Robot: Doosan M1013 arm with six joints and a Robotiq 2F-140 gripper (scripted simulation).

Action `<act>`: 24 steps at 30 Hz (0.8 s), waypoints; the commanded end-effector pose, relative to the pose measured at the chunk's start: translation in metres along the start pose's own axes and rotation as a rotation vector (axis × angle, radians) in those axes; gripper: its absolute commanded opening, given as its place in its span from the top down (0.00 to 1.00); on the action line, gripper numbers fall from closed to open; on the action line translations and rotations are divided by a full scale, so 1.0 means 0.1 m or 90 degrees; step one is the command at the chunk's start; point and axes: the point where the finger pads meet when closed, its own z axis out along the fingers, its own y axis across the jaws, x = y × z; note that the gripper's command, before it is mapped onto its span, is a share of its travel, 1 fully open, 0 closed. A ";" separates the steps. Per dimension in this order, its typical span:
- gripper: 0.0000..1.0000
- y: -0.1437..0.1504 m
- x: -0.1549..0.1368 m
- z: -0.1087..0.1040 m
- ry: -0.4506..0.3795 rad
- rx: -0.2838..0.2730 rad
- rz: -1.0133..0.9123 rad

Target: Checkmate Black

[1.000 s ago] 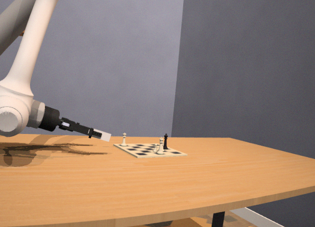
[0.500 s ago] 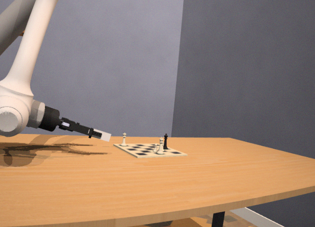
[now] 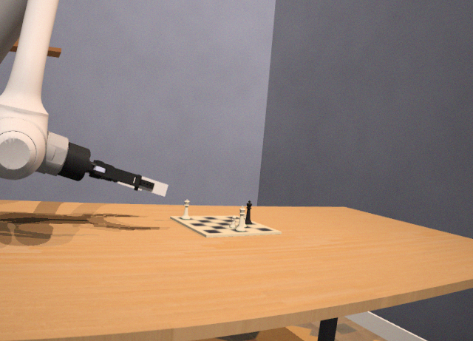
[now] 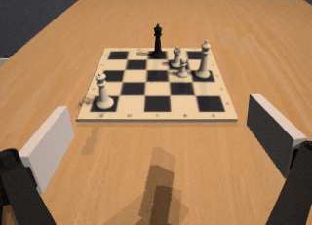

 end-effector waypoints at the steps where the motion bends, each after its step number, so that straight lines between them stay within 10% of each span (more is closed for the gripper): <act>1: 0.00 0.01 0.20 -0.05 -0.002 0.001 0.000; 17: 0.00 0.01 0.51 -0.12 -0.001 0.004 -0.001; 24: 0.00 -0.42 0.74 0.09 0.025 0.095 -0.028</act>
